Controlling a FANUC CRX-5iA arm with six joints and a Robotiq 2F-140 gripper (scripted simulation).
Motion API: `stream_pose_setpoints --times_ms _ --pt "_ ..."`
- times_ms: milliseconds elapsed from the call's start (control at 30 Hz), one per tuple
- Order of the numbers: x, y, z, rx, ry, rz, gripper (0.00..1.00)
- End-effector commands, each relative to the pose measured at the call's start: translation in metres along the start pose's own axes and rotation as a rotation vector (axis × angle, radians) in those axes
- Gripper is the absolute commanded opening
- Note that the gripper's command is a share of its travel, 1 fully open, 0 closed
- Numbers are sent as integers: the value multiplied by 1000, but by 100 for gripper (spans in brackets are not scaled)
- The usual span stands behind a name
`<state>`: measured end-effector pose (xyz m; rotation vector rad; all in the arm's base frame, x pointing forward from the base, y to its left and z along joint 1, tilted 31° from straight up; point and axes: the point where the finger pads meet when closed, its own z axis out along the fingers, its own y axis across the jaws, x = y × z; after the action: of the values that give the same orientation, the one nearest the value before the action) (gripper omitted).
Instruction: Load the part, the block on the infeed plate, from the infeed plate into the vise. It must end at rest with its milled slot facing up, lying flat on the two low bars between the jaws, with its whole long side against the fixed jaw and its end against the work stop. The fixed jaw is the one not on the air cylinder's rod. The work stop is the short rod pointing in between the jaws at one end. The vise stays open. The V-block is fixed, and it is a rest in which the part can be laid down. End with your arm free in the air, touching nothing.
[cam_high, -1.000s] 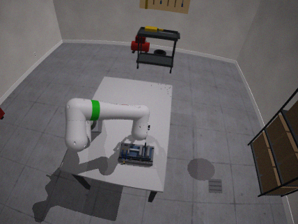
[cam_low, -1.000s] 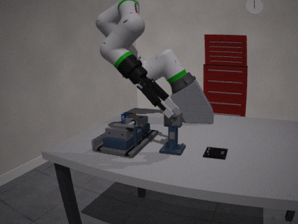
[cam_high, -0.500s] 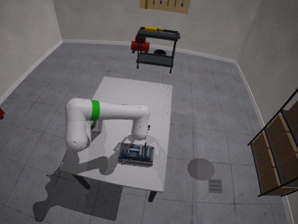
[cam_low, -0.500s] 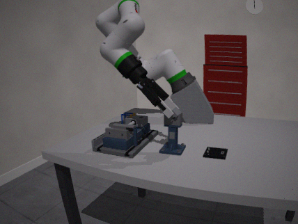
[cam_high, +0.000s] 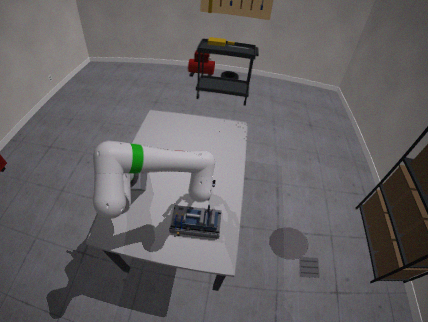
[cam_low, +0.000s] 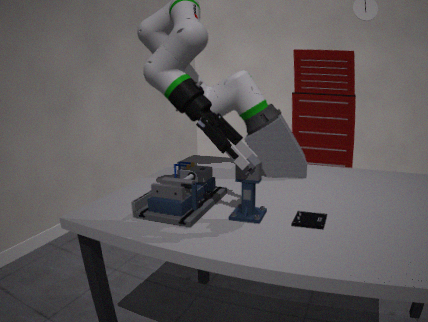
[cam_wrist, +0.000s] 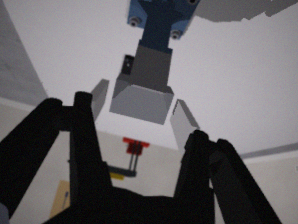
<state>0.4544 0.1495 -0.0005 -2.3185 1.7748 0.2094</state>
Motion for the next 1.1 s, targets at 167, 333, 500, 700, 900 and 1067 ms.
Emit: stream_pose_setpoints --times_ms 167,333,500,700,900,1067 --pt "0 0 0 0 0 0 51" --pt "0 0 0 0 0 0 51" --pt "0 0 0 0 0 0 51" --pt "2 0 2 0 0 0 51" --pt "3 0 3 0 2 0 51" --pt "3 0 3 0 7 0 51"
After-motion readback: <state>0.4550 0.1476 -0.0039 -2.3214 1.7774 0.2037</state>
